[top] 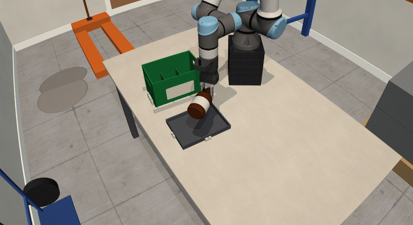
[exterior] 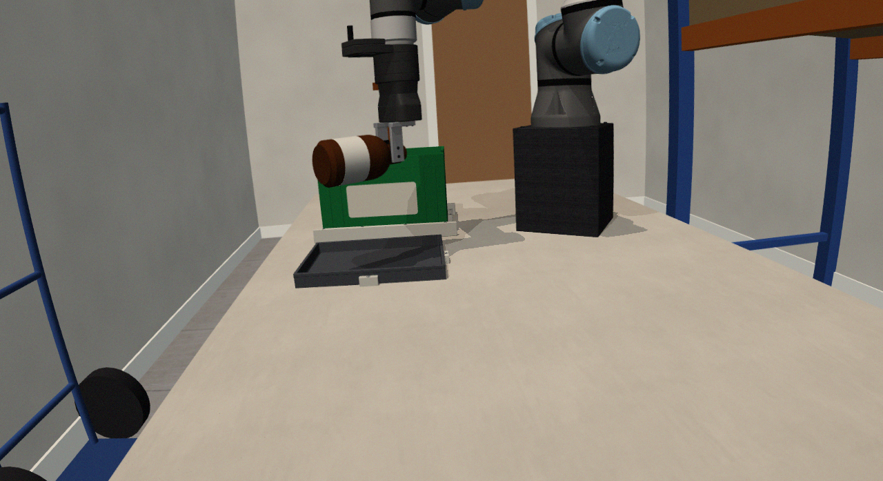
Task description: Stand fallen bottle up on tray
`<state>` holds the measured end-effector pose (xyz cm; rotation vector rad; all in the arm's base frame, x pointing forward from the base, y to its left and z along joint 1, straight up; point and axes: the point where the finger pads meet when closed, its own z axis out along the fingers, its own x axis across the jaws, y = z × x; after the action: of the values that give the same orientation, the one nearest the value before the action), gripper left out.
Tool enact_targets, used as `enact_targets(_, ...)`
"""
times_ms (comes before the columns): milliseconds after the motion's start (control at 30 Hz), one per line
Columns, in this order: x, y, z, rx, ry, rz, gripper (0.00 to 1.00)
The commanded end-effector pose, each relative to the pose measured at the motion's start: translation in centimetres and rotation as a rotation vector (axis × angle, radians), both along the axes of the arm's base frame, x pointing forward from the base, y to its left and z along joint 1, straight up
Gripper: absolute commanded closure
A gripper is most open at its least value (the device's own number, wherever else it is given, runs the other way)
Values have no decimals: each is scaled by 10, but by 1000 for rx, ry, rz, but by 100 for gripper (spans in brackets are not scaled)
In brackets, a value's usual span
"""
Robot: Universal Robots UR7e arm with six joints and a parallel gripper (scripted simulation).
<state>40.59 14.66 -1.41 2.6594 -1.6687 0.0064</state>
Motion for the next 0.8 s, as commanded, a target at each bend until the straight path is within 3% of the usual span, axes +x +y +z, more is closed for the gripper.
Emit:
enact_targets(0,1,0,0,0,-1,39,100)
enact_targets(500,0,0,0,0,-1,223,100)
enact_targets(767,0,0,0,-1,-1,246,100)
